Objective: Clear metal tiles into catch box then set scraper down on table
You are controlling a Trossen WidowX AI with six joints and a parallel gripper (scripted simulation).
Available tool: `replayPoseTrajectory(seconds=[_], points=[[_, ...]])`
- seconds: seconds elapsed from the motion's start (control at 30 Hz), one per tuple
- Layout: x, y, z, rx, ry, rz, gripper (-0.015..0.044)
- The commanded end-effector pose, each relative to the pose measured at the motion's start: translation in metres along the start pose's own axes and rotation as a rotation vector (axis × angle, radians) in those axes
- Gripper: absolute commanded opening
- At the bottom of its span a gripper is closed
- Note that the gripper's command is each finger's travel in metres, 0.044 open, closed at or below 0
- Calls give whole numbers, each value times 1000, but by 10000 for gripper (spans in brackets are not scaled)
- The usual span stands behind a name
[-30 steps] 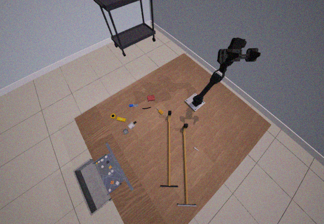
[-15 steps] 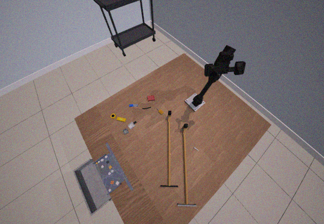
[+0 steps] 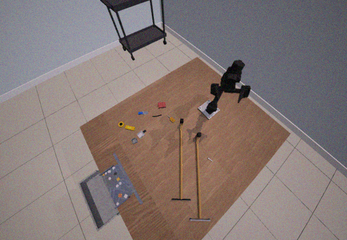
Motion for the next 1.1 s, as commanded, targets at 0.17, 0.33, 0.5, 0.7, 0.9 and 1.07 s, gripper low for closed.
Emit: replayPoseTrajectory(seconds=[0.17, 0.33, 0.5, 0.7, 0.9, 1.07], points=[[-21, -67, 2, 230, -92, -103, 440], [-31, -101, -2, 356, -124, -177, 440], [-39, -132, -9, 479, -145, -263, 440], [-40, -137, -10, 497, -148, -276, 440], [-42, -136, -10, 496, -148, -276, 440], [-42, -136, -10, 496, -148, -276, 440]])
Point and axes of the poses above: the point midway between the two fingers, 35 mm back from their tips, its own z axis out along the fingers, its own x axis across the jaws, y = z × x, the point moved 1 cm from there along -z, back along the fingers, and after that the axes turned 2 degrees about z, right-handed, at the moved point
